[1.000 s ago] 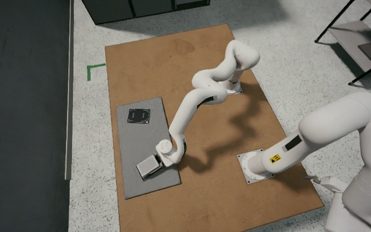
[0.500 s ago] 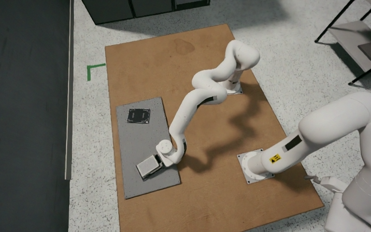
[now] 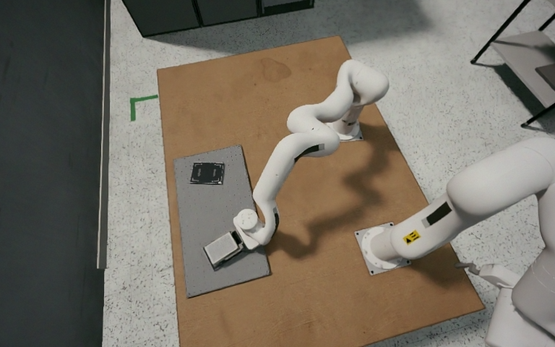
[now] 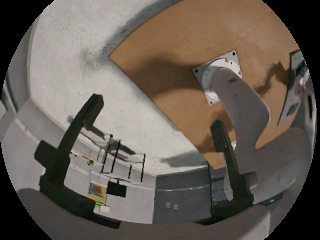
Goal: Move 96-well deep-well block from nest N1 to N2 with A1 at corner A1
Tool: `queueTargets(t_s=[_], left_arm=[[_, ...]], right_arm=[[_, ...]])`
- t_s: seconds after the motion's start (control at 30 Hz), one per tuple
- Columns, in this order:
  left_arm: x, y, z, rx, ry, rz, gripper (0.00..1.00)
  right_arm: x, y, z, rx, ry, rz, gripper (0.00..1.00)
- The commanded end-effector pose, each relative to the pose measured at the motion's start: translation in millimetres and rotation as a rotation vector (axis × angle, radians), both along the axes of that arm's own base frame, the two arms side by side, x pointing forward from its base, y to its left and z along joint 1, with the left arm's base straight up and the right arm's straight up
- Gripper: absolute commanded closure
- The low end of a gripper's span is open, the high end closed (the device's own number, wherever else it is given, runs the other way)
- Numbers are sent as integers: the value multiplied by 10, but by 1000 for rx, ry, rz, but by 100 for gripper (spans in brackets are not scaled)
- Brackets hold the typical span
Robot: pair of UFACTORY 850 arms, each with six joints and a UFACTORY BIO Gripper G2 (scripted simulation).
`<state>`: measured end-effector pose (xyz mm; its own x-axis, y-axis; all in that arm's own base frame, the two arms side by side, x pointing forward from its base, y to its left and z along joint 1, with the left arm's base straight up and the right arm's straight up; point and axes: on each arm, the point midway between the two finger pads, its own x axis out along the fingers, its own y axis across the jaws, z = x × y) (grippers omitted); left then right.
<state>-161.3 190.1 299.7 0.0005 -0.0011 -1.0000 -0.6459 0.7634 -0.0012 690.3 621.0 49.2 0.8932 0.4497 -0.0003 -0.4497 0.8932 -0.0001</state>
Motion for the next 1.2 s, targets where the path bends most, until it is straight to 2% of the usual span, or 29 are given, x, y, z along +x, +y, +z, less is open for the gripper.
queueTargets(t_s=[0.0,1.17], left_arm=[[-1,5,4,1,1,0,0],[-1,5,4,1,1,0,0]], right_arm=[[7,7,13,2,-2,0,100],[7,7,-37,2,-2,0,100]])
